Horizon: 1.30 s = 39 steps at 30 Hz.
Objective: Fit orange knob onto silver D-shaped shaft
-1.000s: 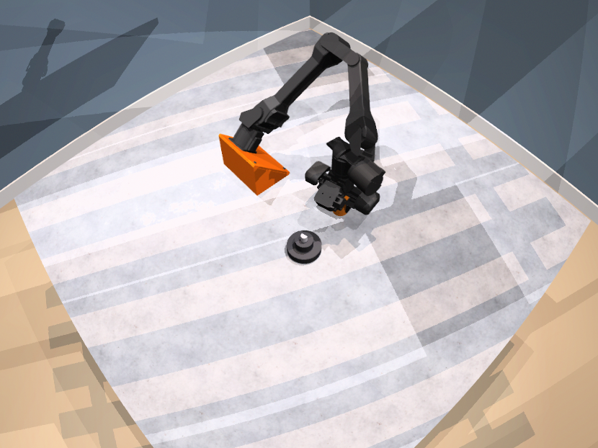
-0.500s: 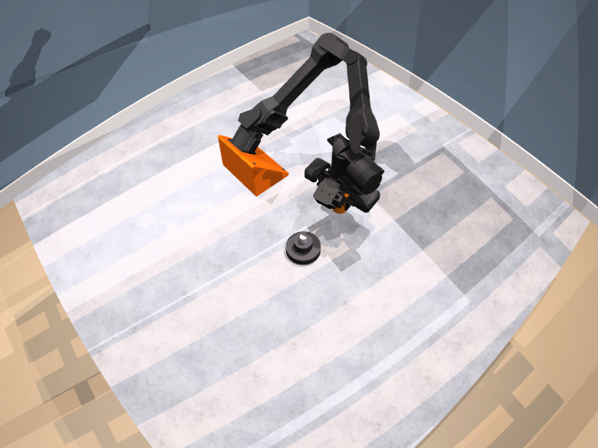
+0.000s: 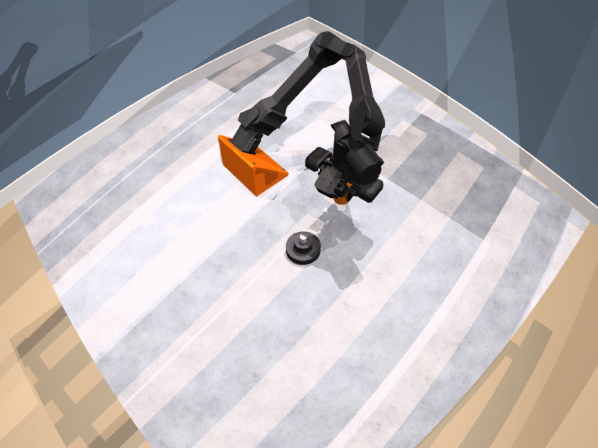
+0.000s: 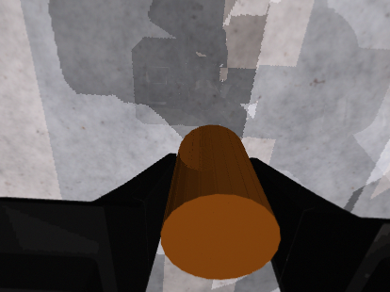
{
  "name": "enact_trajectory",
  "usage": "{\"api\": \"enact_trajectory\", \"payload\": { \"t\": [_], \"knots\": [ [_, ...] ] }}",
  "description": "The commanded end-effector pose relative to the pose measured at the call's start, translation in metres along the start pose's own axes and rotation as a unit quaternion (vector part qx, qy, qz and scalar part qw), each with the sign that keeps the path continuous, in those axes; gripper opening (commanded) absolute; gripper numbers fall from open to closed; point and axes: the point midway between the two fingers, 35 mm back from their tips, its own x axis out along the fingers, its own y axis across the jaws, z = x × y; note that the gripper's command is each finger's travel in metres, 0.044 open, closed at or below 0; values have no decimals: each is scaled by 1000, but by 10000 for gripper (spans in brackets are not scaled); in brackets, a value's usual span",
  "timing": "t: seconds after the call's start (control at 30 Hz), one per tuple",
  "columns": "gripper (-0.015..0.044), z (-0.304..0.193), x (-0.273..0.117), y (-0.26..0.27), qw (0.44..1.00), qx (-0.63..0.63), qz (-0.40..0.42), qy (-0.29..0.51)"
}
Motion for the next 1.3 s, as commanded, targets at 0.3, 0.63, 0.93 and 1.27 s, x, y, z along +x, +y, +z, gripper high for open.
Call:
{"api": "enact_trajectory", "payload": {
  "t": [0.3,0.63,0.93,1.27],
  "knots": [
    [0,3,-43,2,1000,-2,3,-2],
    [0,2,-75,1,1000,-3,3,2],
    [0,19,-72,3,1000,-3,3,1],
    [0,50,-62,4,1000,-2,3,0]
  ]
}}
